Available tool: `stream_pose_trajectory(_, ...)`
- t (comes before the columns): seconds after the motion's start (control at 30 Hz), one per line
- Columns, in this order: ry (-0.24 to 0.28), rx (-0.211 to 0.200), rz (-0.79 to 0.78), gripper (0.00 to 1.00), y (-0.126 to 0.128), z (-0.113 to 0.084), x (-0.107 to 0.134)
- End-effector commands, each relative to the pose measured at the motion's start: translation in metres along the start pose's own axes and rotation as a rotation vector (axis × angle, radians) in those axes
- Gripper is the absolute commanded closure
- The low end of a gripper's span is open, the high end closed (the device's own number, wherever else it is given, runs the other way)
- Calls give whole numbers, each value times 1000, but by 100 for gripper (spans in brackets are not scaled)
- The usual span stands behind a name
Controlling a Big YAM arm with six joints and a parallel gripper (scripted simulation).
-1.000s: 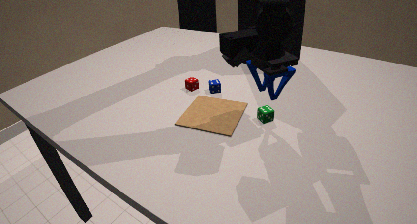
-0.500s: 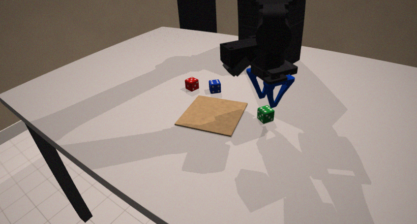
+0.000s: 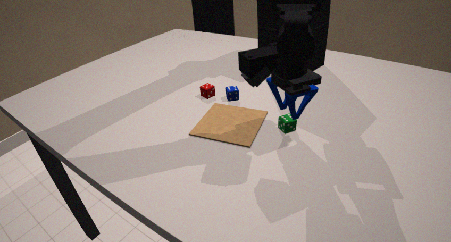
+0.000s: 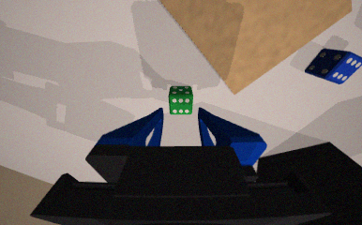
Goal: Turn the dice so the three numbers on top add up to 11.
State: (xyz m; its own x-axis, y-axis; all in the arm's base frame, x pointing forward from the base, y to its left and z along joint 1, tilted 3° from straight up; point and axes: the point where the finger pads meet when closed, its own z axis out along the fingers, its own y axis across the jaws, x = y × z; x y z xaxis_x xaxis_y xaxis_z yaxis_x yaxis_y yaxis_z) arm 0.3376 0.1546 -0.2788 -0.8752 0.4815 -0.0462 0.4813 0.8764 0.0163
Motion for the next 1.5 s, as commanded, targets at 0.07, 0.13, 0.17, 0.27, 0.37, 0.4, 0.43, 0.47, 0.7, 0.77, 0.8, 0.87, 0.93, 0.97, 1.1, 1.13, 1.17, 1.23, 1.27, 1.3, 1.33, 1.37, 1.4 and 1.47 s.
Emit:
stream_pose_trajectory(0.07, -6, -8, 13, 55, 1, 2, -4)
stream_pose_trajectory(0.13, -6, -8, 13, 55, 1, 2, -4)
stream_pose_trajectory(0.17, -6, -8, 13, 55, 1, 2, -4)
stream_pose_trajectory(0.27, -6, -8, 13, 55, 1, 2, -4)
stream_pose_trajectory(0.37, -6, -8, 13, 55, 1, 2, -4)
stream_pose_trajectory(0.4, -6, -8, 13, 55, 1, 2, -4)
stream_pose_trajectory(0.43, -6, -8, 13, 55, 1, 2, -4)
stream_pose_trajectory(0.47, -6, -8, 13, 55, 1, 2, -4)
stream_pose_trajectory(0.7, -6, -8, 13, 55, 1, 2, -4)
stream_pose_trajectory(0.77, -6, -8, 13, 55, 1, 2, -4)
stream_pose_trajectory(0.8, -6, -8, 13, 55, 1, 2, -4)
stream_pose_trajectory(0.87, -6, -8, 13, 55, 1, 2, -4)
stream_pose_trajectory(0.93, -6, -8, 13, 55, 1, 2, -4)
stream_pose_trajectory(0.97, -6, -8, 13, 55, 1, 2, -4)
stream_pose_trajectory(1.1, -6, -8, 13, 55, 1, 2, -4)
stream_pose_trajectory(1.13, -6, -8, 13, 55, 1, 2, -4)
stream_pose_trajectory(1.17, -6, -8, 13, 55, 1, 2, -4)
stream_pose_trajectory(1.23, -6, -8, 13, 55, 1, 2, -4)
stream_pose_trajectory(1.27, -6, -8, 13, 55, 1, 2, -4)
stream_pose_trajectory(1.3, -6, -7, 13, 55, 0, 2, -3)
stream_pose_trajectory(1.33, -5, -6, 13, 55, 0, 4, -3)
stream_pose_trajectory(1.37, -6, -8, 13, 55, 1, 4, -4)
stream_pose_trajectory(1.4, -8, -10, 13, 55, 2, 5, -5)
stream_pose_trajectory(1.47, -9, -12, 13, 55, 3, 6, -6)
